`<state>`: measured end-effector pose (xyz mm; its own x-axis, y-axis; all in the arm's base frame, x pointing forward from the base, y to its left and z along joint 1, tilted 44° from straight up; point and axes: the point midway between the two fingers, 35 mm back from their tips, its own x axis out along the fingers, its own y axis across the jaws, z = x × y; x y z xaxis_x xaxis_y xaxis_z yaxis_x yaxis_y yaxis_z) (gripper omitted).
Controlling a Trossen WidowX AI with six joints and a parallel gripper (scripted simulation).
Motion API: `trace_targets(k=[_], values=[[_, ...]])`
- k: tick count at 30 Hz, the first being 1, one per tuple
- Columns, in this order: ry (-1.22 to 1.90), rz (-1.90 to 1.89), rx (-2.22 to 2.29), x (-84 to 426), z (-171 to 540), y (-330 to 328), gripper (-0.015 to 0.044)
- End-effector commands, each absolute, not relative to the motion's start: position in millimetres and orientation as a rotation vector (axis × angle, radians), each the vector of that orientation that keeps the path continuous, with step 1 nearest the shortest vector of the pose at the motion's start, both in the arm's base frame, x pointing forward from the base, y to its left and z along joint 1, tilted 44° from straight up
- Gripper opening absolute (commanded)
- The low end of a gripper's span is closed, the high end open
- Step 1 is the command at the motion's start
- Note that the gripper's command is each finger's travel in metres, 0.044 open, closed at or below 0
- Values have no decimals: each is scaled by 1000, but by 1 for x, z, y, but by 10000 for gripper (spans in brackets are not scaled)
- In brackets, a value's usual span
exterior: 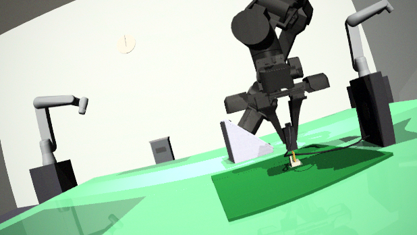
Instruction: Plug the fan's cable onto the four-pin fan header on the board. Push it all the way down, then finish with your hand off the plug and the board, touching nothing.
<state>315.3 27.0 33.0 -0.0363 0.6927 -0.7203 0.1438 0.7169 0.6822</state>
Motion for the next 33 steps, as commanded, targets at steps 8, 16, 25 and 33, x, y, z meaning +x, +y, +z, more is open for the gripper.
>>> trace_targets(k=[8,16,25,33], values=[[1570,507,707,317,33,28,0],[1570,507,707,316,32,29,0],[1571,507,707,316,30,31,0],[1571,506,708,315,29,32,0]])
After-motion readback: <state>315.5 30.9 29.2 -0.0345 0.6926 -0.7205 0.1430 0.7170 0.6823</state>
